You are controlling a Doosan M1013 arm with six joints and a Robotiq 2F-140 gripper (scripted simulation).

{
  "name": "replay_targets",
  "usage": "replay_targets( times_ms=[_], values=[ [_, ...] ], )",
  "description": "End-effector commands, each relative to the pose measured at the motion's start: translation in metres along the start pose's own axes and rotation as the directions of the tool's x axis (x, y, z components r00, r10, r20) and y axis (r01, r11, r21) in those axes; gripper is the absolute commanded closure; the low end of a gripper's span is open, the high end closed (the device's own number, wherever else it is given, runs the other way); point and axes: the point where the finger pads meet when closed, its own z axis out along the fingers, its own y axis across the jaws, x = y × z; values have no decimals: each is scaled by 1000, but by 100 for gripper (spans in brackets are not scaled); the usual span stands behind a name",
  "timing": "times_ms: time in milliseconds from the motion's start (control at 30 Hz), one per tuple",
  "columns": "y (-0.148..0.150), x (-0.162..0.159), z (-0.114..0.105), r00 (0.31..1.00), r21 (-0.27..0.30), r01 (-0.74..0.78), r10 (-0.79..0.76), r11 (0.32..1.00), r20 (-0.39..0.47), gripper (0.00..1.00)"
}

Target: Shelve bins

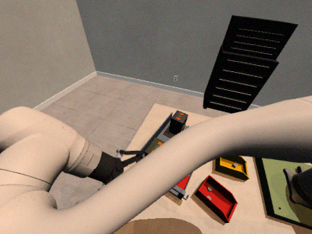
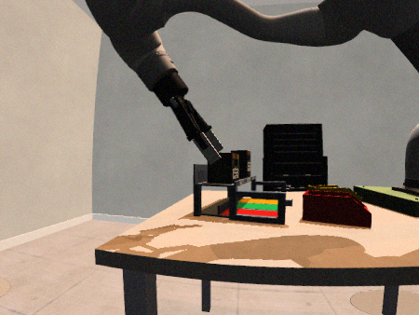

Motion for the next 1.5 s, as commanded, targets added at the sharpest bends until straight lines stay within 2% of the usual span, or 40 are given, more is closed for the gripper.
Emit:
replay_targets(
  times_ms=[0,633,833,1033,1100,1467],
  values=[
    [0,0,0,1000,0,0,0,1000,0,0],
    [0,-1,0,1000,0,0,0,1000,0,0],
    [1,-11,-6,1000,-11,-3,3,1000,-4,0],
    [4,-46,-21,1000,-44,-11,11,999,-17,0],
    [4,-46,-21,1000,-44,-11,11,999,-17,0],
    [18,-152,-59,997,-140,-45,37,989,-61,0]
  ],
)
